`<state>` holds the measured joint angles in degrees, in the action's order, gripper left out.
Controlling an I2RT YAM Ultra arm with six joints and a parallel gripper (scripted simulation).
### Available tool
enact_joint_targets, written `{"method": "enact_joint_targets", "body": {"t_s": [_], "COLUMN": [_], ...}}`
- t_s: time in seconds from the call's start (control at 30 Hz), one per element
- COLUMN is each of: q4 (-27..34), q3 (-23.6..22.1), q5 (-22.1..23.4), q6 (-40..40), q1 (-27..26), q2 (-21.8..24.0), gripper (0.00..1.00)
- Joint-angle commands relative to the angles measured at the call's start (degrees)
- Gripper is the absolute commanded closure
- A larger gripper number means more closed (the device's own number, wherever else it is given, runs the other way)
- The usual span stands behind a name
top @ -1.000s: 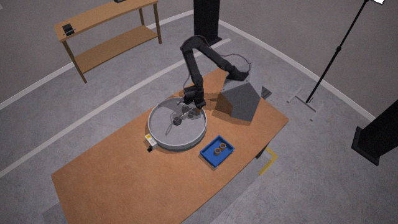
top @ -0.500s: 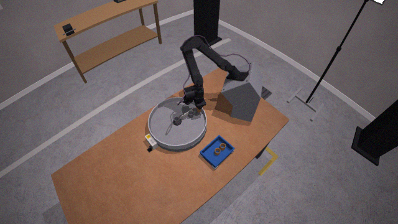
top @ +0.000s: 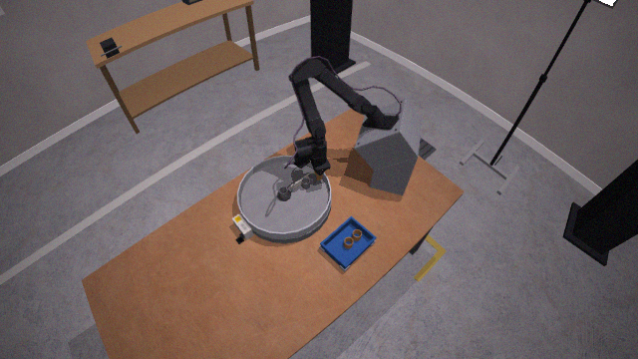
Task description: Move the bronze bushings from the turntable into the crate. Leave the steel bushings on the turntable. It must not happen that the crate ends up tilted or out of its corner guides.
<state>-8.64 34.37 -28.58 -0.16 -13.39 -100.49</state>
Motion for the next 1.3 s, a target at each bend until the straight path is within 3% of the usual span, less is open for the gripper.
{"method": "enact_joint_targets", "body": {"t_s": [0.0,1.27], "q4": [-0.9,-0.2], "q3": [1.4,0.6], "q5": [0.4,0.5], "q6": [0.5,0.7], "q1": [0.5,0.5], "q2": [1.3,1.5], "gripper": [0.85,0.85]}}
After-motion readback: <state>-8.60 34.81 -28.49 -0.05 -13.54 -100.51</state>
